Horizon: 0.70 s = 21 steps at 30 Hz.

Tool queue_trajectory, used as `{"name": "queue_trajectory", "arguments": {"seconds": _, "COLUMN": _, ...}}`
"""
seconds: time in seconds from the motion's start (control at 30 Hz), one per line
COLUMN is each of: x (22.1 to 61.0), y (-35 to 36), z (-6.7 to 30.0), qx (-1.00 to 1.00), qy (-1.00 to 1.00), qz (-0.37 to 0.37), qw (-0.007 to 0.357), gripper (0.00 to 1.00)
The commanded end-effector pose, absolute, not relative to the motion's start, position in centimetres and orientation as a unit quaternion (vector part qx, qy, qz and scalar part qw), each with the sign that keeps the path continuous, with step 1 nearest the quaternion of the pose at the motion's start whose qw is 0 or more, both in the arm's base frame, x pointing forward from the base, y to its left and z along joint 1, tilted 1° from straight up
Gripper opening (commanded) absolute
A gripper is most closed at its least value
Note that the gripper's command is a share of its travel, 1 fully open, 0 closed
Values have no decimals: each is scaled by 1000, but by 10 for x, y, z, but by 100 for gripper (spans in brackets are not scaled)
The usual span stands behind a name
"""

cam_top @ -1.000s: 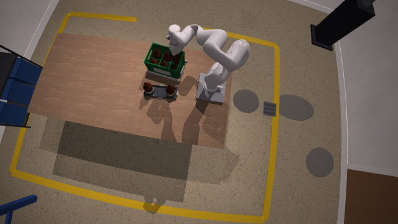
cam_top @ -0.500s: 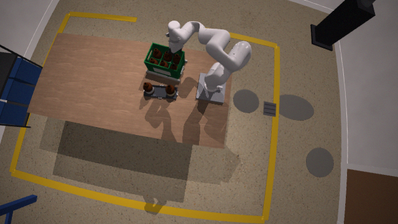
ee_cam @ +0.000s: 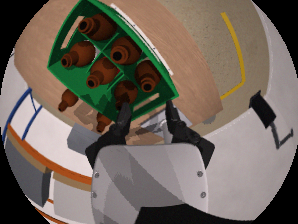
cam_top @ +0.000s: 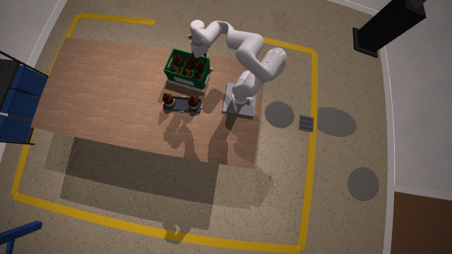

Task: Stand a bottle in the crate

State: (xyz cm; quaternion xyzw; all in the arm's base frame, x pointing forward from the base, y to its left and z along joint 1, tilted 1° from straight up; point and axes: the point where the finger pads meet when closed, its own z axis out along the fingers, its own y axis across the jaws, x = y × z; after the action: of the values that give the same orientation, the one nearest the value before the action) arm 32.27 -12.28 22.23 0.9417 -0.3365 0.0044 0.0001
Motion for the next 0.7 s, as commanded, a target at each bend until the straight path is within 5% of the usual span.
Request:
{"name": "queue_trajectory", "arguments": {"seconds": 0.0, "x": 323, "y": -123, "z": 228, "qx": 942, "qy": -336, "qz": 6, "qw": 0, "gripper": 65}}
{"name": "queue_trajectory", "arguments": {"seconds": 0.33, "x": 323, "y": -123, "z": 230, "qx": 942, "qy": -336, "qz": 6, "qw": 0, "gripper": 65}}
{"name": "queue_trajectory", "arguments": {"seconds": 0.37, "x": 323, "y": -123, "z": 230, "qx": 942, "qy": -336, "qz": 6, "qw": 0, "gripper": 0}}
{"name": "queue_trajectory", "arguments": {"seconds": 0.67, "x": 323, "y": -123, "z": 230, "qx": 942, "qy": -336, "qz": 6, "qw": 0, "gripper": 0}}
